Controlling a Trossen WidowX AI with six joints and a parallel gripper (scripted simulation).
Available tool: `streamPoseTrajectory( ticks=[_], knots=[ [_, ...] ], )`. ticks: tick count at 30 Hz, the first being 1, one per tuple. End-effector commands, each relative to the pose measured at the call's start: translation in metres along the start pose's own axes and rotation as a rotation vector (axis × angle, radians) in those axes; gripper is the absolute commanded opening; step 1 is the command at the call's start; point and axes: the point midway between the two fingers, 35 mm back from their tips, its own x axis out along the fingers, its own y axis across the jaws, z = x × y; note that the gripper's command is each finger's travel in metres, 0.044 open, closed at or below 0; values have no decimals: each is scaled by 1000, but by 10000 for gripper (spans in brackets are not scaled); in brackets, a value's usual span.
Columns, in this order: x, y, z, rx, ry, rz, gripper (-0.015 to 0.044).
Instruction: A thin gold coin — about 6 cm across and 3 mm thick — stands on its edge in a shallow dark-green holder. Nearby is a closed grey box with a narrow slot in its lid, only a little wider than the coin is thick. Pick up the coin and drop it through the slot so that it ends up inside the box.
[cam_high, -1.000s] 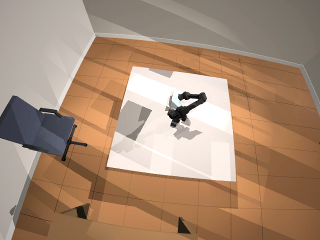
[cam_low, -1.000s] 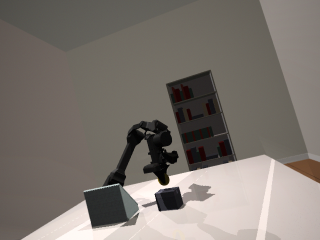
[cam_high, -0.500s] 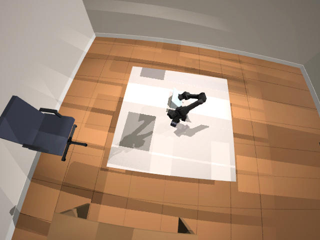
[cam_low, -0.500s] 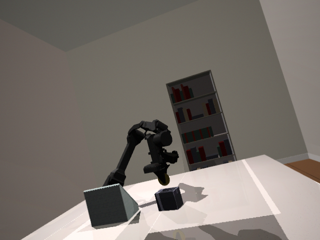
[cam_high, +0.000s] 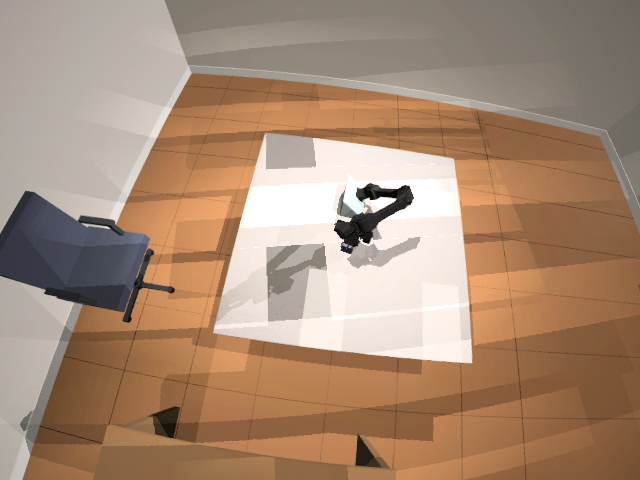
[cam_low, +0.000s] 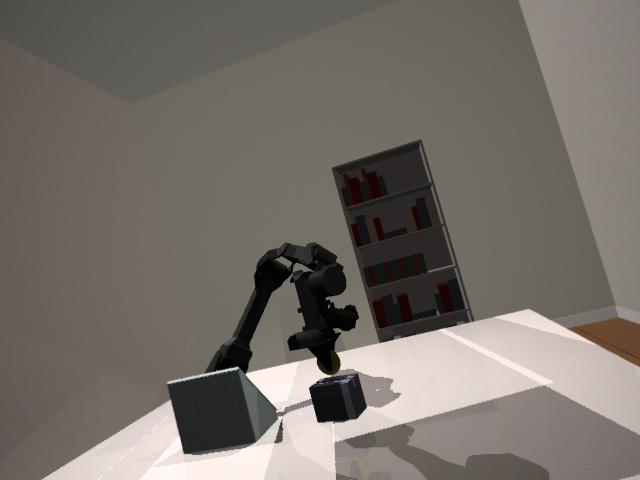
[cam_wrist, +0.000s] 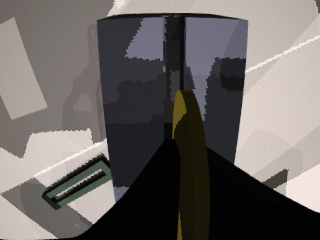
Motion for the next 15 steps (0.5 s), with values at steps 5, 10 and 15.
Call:
streamPoseTrajectory(
  ticks=[5,10,15],
  knots=[
    [5,1,0,5,-1,6,0],
    [8,1,-1,5,-1,6,0],
    [11,1,-1,5,-1,6,0]
  ],
)
